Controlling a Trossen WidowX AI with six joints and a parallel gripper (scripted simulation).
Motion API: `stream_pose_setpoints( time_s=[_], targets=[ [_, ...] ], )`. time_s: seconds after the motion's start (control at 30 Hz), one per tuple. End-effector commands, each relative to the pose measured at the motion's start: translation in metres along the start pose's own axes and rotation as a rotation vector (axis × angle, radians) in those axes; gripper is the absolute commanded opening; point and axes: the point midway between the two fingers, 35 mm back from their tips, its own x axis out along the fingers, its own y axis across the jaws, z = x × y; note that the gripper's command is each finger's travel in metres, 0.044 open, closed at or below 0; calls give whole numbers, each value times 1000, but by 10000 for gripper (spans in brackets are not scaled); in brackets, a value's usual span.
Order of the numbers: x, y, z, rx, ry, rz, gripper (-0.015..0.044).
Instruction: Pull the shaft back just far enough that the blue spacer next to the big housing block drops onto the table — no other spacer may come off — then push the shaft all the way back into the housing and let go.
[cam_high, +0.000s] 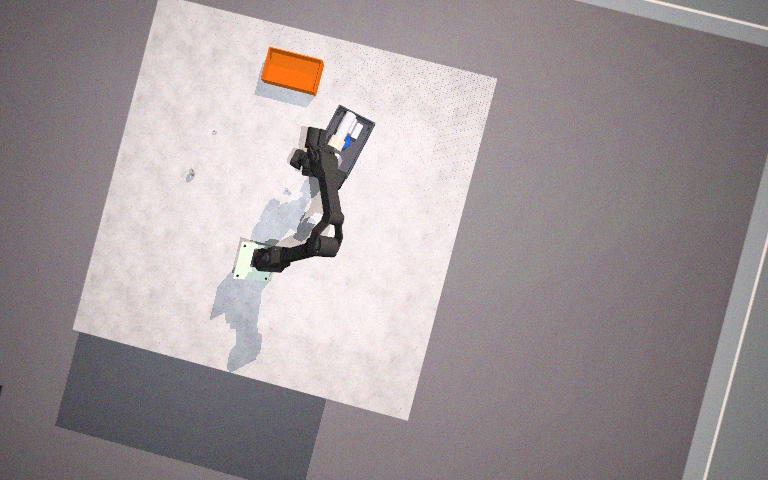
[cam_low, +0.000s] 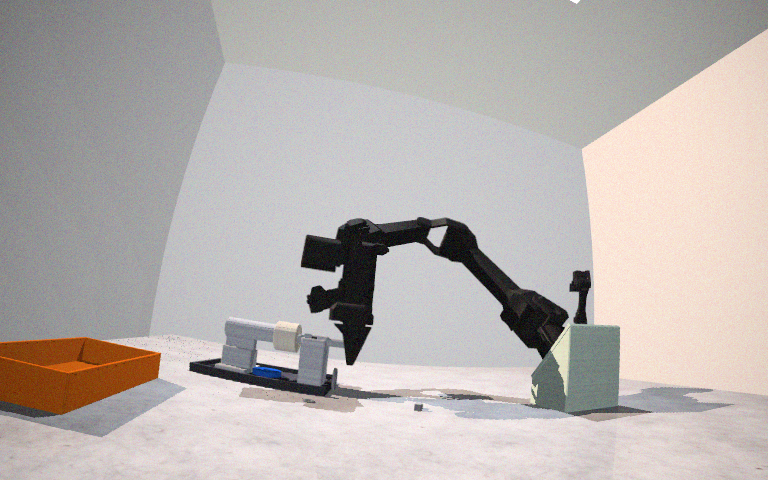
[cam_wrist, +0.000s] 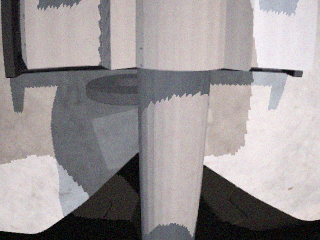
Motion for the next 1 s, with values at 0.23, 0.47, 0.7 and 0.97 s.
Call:
stream_pose_setpoints(
  time_s=[0.23,0.47,0.7,0.97],
  targets=[
    [-2,0,6,-1,-6,3,0],
    [-2,0,8,-1,-6,3,0],
    [-2,0,10,-1,-6,3,0],
    [-2,0,13,-1,-6,3,0]
  ],
)
